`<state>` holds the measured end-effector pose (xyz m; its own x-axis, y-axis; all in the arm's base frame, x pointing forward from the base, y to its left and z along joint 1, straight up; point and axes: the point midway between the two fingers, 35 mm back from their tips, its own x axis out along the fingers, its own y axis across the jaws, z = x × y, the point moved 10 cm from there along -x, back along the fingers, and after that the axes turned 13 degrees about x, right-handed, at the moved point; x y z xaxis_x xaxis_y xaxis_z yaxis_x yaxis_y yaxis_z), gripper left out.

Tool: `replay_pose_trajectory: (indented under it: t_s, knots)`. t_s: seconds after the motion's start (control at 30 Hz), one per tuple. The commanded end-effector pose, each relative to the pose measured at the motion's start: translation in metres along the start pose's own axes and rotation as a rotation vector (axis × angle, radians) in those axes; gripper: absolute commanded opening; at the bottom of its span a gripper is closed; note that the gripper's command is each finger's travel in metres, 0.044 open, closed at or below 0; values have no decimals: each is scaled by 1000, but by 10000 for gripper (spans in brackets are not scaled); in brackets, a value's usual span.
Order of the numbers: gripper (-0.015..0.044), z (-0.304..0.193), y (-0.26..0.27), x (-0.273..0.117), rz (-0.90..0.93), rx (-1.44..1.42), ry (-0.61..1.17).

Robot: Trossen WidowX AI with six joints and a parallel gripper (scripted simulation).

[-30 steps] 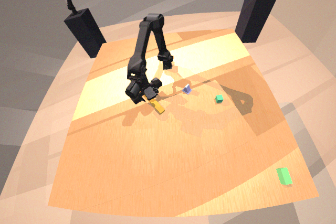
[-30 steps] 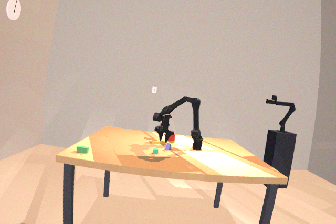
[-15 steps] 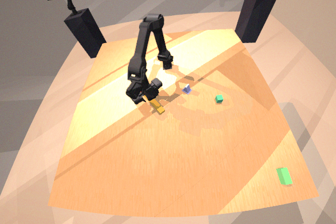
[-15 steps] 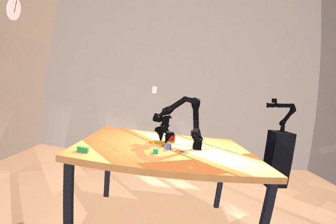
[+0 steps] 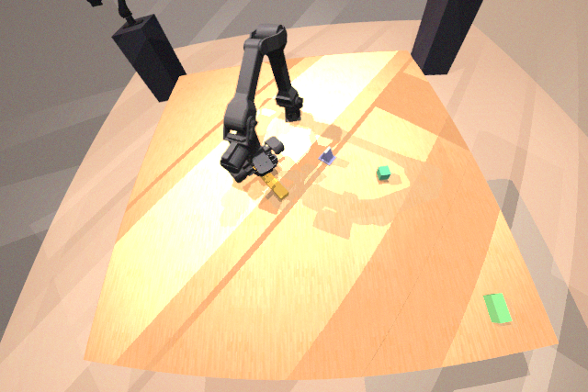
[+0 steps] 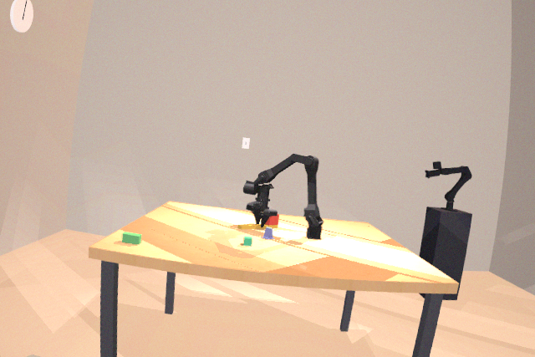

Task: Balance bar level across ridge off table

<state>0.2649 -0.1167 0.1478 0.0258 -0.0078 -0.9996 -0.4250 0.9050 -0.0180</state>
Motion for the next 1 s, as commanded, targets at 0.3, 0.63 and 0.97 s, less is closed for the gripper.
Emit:
replay_pose_trajectory:
  t_s: [0.3, 0.63, 0.97]
  knots:
    - [0, 2, -3, -24, -1, -1, 0]
    - [0, 3, -4, -49, -1, -2, 1]
    - [0, 3, -3, -76, -2, -3, 2]
